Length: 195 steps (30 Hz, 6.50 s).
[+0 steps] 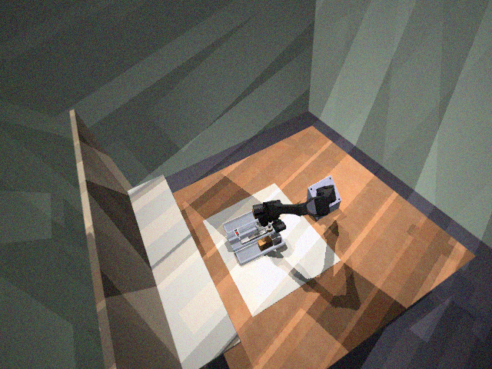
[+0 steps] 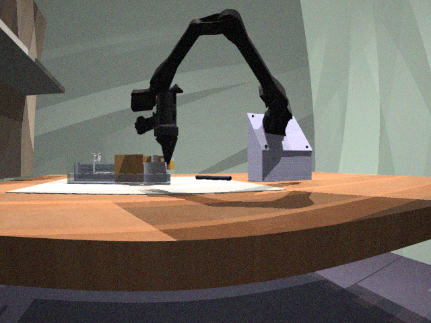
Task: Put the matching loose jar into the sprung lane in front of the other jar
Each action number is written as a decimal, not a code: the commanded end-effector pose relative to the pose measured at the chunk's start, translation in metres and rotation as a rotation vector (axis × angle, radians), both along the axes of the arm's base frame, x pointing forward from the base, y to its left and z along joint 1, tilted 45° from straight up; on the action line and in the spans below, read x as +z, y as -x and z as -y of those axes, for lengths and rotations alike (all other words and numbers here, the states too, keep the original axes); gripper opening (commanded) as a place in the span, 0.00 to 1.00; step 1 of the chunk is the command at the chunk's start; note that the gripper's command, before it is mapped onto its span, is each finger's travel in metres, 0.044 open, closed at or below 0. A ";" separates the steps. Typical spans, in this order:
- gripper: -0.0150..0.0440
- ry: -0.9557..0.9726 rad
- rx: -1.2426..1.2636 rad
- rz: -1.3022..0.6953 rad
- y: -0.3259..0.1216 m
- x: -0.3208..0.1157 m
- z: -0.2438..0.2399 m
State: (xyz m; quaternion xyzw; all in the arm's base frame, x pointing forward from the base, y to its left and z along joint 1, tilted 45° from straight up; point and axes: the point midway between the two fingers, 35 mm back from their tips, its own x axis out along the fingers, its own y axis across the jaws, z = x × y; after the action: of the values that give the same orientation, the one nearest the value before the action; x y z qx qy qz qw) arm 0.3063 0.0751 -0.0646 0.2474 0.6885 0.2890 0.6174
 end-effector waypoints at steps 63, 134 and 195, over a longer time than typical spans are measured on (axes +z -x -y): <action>0.25 -0.005 -0.004 0.028 -0.026 0.004 -0.001; 0.25 -0.005 -0.004 0.029 -0.029 -0.002 -0.007; 0.25 -0.006 -0.004 0.028 -0.021 -0.013 -0.018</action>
State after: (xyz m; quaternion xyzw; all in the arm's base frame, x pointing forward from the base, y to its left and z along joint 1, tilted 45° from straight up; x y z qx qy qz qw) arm 0.3262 0.0915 -0.0779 0.2456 0.6824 0.2900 0.6244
